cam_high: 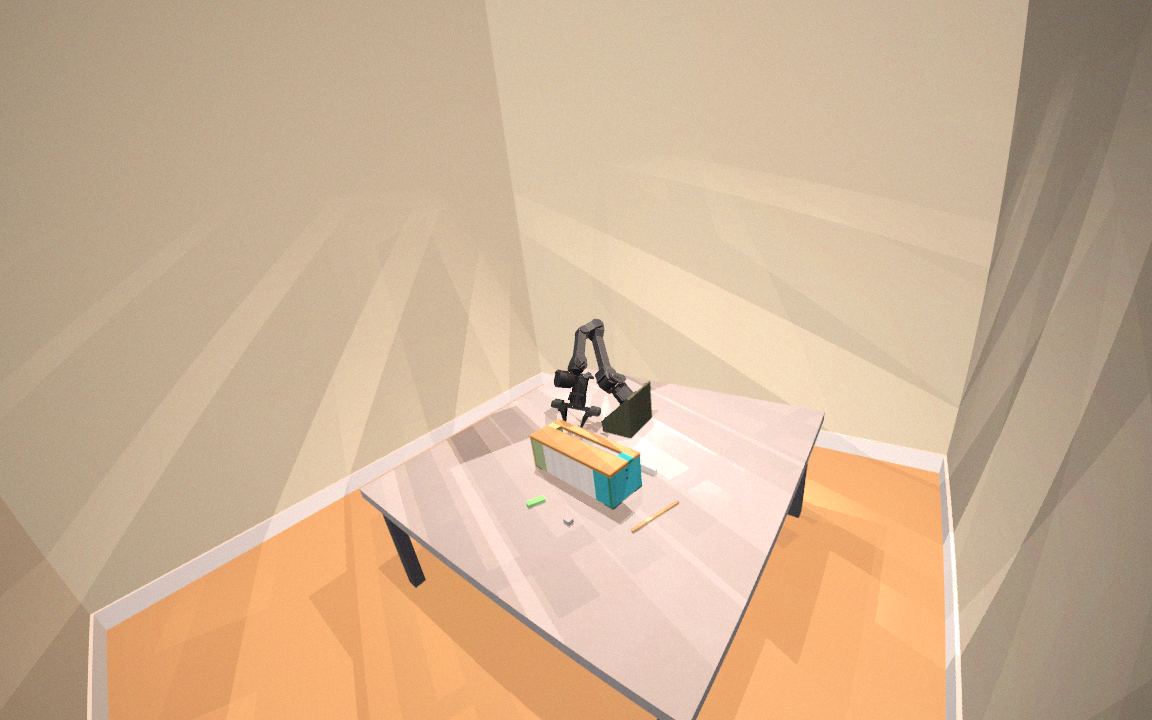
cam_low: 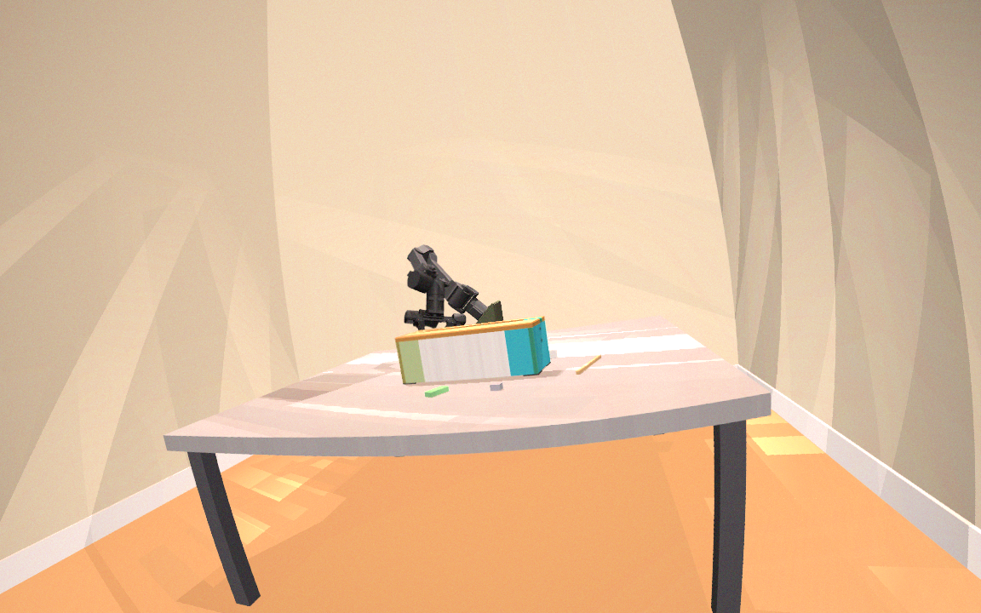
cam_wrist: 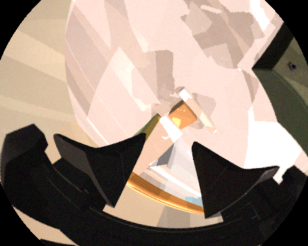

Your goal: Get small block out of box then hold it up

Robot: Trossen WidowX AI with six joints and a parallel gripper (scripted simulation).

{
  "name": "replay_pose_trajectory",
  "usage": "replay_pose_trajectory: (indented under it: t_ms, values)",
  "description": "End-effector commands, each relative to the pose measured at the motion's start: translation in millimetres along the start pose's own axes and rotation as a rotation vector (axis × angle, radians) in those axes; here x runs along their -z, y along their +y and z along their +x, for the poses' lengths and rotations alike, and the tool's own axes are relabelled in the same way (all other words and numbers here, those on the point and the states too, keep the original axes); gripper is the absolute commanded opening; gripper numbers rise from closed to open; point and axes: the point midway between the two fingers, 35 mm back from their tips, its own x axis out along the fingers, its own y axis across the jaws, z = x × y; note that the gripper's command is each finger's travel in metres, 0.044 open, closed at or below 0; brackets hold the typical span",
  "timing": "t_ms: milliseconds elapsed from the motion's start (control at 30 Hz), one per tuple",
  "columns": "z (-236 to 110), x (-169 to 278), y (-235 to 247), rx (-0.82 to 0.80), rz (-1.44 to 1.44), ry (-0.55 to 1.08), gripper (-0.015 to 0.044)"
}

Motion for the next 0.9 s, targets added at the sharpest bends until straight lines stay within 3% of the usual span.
replay_pose_trajectory:
  t_ms: [0,867]
  values:
    - [5.9,-2.1,-2.5,-0.009,0.624,0.017,0.0285]
    - [27.1,-4.3,-7.2,-0.002,0.626,0.014,0.0285]
